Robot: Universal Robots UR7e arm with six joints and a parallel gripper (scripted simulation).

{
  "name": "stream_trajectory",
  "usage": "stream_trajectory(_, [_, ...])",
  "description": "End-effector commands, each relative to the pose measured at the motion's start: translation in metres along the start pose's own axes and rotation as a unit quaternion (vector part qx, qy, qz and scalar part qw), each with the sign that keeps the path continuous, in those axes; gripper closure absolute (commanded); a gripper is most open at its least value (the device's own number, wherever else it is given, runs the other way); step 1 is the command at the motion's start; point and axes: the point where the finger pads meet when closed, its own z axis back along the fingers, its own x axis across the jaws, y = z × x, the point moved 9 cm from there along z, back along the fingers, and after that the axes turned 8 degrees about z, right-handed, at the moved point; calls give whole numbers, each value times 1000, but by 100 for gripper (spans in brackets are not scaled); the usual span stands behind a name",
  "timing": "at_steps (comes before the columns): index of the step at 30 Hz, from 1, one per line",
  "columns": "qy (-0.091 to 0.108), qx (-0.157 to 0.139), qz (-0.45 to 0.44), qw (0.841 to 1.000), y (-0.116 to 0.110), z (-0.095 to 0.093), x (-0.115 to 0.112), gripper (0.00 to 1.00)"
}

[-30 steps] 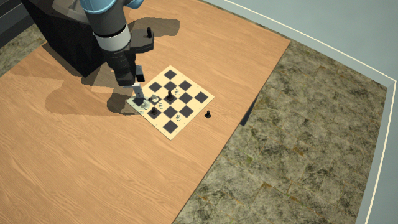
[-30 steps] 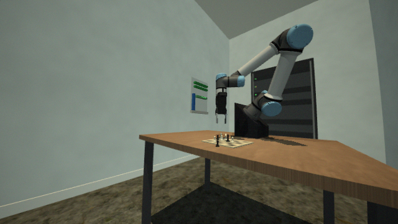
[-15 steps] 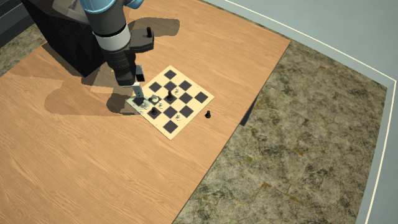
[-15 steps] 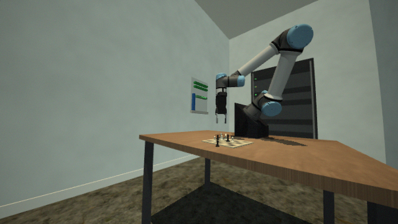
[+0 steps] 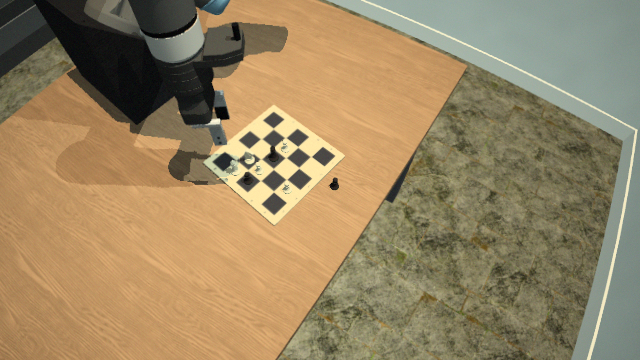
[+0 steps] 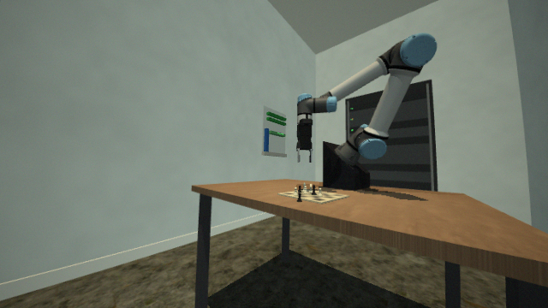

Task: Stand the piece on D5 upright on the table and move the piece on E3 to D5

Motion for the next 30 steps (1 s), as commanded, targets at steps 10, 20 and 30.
stream_trajectory(10, [0, 0, 0, 1000, 0, 36, 0, 0])
stream_trajectory(20, [0, 0, 0, 1000, 0, 36, 0, 0])
stream_trajectory(30, [0, 0, 0, 1000, 0, 36, 0, 0])
